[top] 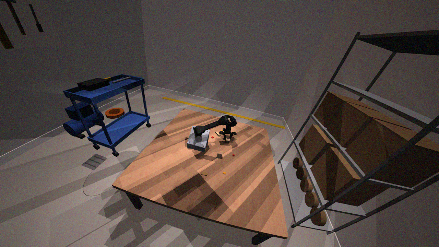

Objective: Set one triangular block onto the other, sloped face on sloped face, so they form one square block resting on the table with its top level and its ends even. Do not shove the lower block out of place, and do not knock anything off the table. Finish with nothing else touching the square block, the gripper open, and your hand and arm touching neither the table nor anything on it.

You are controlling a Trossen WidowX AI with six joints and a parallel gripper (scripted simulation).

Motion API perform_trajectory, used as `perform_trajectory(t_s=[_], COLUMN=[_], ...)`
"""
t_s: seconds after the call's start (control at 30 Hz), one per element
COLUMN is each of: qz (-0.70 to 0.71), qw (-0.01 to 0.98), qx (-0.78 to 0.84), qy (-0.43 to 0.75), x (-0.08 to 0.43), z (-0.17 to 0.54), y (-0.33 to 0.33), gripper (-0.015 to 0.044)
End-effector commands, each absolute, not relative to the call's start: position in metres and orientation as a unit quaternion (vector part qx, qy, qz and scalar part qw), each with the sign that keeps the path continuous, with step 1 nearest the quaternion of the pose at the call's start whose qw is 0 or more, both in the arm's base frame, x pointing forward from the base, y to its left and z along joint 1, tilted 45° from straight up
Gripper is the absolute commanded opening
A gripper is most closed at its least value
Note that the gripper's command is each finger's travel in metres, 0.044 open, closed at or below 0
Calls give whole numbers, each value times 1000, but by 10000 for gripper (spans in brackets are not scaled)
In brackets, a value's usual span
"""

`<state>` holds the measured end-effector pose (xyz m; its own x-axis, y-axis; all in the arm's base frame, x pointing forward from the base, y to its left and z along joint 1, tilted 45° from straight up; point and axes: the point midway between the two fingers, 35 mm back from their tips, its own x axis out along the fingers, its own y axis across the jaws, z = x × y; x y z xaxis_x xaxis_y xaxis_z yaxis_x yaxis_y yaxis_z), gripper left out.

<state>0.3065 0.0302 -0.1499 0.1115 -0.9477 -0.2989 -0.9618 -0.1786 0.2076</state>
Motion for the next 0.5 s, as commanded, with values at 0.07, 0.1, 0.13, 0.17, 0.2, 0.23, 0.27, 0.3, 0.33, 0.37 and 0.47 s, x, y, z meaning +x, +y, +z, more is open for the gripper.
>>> perform_trajectory(t_s=[0.07,0.1,0.13,0.17,0.2,0.23,0.27,0.3,0.33,0.37,0.47], qz=[174,174,174,174,174,174,174,174,174,174,174], qw=[11,11,11,11,11,11,11,11,11,11,11], qx=[-748,-748,-748,-748,-748,-748,-748,-748,-748,-748,-748], qy=[641,641,641,641,641,641,641,641,641,641,641], x=[306,306,306,306,306,306,306,306,306,306,306], z=[-151,-151,-151,-151,-151,-151,-151,-151,-151,-151,-151], y=[31,31,31,31,31,31,31,31,31,31,31], gripper=[53,79,105,131,158,184,210,236,262,289,368])
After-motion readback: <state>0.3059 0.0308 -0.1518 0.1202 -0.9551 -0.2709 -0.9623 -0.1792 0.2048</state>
